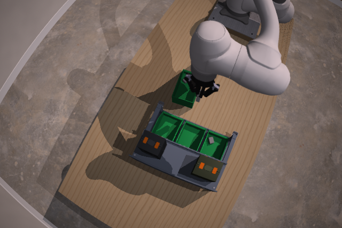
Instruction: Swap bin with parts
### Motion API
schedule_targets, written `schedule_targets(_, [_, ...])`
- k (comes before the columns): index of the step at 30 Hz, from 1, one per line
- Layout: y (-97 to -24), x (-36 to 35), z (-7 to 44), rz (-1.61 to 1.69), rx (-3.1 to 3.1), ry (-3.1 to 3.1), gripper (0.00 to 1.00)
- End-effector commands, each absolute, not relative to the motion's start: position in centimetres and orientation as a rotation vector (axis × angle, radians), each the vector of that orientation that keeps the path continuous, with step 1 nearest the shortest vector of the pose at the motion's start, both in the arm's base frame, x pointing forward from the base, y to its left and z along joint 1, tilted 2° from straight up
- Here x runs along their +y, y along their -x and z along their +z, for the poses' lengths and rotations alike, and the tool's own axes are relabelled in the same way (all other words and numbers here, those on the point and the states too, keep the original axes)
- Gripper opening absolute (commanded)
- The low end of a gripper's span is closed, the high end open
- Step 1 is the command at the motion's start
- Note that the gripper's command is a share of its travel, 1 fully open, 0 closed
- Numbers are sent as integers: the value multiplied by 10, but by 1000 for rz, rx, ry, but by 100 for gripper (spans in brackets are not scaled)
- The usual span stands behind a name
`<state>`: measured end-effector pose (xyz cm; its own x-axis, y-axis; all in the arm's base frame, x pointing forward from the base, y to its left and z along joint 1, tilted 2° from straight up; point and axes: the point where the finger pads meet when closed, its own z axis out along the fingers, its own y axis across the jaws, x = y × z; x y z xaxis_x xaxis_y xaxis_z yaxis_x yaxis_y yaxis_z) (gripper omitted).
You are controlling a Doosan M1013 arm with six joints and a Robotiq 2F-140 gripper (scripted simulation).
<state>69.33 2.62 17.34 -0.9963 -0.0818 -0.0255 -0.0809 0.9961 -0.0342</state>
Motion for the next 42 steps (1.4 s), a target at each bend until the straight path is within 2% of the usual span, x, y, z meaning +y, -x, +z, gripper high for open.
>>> schedule_targets(1, [-667,14,169,-51,3110,149,10])
schedule_targets(10, [-607,-7,156,-52,3108,195,10])
schedule_targets(35, [-606,-8,155,-52,3108,196,10])
schedule_targets(36, [-606,-8,155,-52,3108,196,24])
schedule_targets(42, [-606,-8,155,-52,3108,196,24])
